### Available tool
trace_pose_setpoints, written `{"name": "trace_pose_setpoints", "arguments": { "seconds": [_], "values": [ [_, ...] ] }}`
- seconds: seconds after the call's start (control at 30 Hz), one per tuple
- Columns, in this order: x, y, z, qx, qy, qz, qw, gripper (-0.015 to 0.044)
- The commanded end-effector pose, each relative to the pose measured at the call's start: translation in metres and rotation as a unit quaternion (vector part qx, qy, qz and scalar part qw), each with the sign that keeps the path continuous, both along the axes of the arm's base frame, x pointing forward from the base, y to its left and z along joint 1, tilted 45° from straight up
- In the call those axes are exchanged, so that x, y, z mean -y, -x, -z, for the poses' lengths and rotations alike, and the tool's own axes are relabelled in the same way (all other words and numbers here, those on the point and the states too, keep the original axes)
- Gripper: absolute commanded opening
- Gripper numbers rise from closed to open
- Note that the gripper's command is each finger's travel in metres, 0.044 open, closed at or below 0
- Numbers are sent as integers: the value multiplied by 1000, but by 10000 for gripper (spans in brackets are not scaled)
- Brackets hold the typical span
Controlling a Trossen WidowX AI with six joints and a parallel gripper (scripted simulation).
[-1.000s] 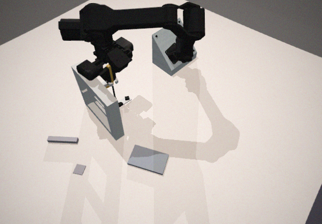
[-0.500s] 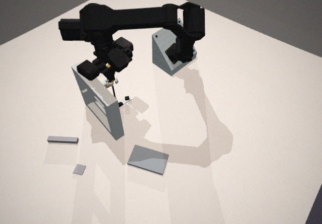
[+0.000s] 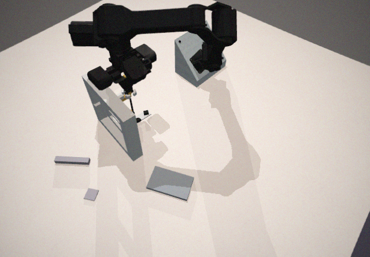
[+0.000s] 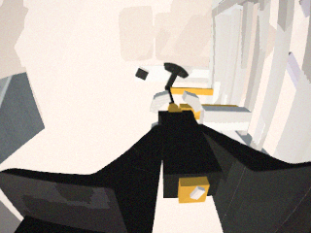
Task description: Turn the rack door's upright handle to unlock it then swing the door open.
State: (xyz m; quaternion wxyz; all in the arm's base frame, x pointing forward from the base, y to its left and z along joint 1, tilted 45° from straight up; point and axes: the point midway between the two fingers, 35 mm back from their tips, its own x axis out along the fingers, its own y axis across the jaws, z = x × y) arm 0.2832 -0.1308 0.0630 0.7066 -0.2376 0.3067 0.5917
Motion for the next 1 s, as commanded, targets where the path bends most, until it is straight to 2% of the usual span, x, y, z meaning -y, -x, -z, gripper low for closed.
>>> {"name": "trace_pose_setpoints", "arguments": {
  "seconds": [0.0,0.97],
  "values": [
    [-4,4,-2,-27,-7,27,999,9],
    [-33,36,-26,-229,-40,233,944,9]
  ]
}}
